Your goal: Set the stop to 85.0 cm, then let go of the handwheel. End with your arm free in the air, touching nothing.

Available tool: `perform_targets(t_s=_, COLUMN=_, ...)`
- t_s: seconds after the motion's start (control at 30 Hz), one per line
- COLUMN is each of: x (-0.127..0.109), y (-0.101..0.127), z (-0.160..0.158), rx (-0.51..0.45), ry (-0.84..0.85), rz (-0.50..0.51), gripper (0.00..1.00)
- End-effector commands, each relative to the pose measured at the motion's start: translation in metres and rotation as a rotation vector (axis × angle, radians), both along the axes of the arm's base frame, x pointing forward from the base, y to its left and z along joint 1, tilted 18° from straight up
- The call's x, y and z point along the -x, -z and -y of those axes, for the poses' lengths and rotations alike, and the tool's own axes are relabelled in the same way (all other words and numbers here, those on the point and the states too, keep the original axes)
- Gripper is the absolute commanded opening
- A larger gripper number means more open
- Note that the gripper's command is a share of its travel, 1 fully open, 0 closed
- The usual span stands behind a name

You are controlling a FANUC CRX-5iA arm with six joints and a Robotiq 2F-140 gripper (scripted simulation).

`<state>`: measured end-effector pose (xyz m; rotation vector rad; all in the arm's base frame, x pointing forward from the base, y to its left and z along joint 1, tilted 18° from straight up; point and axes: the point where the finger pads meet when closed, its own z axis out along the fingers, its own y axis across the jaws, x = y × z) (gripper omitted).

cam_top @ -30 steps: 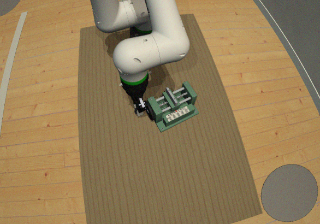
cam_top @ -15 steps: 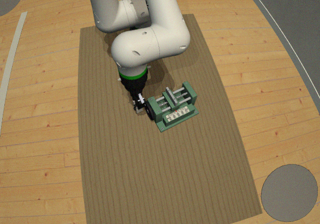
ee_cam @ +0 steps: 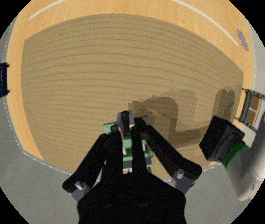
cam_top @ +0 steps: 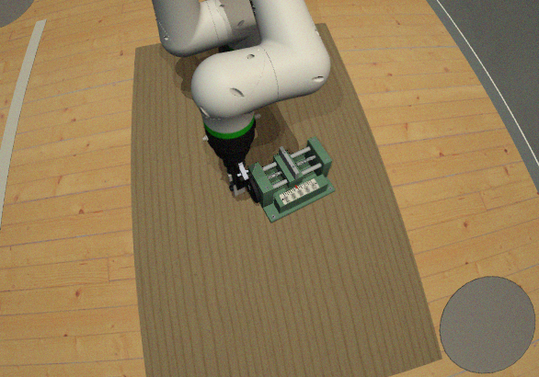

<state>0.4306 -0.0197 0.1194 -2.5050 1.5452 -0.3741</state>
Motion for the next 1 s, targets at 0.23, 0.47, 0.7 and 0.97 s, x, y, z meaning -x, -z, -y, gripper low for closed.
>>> perform_targets(t_s=0.23, x=-0.017, y=-0.001, z=-0.008, rx=0.0, ry=0.0, rz=0.0, gripper=0.04)
perform_targets(t_s=0.47, x=-0.027, y=0.004, z=-0.012, rx=0.0, ry=0.0, rz=0.0, gripper=0.04)
perform_targets(t_s=0.7, x=-0.035, y=0.013, z=-0.015, rx=0.0, ry=0.0, rz=0.0, gripper=0.04)
perform_targets(t_s=0.97, x=-0.04, y=0.034, z=-0.015, rx=0.0, ry=0.0, rz=0.0, gripper=0.04)
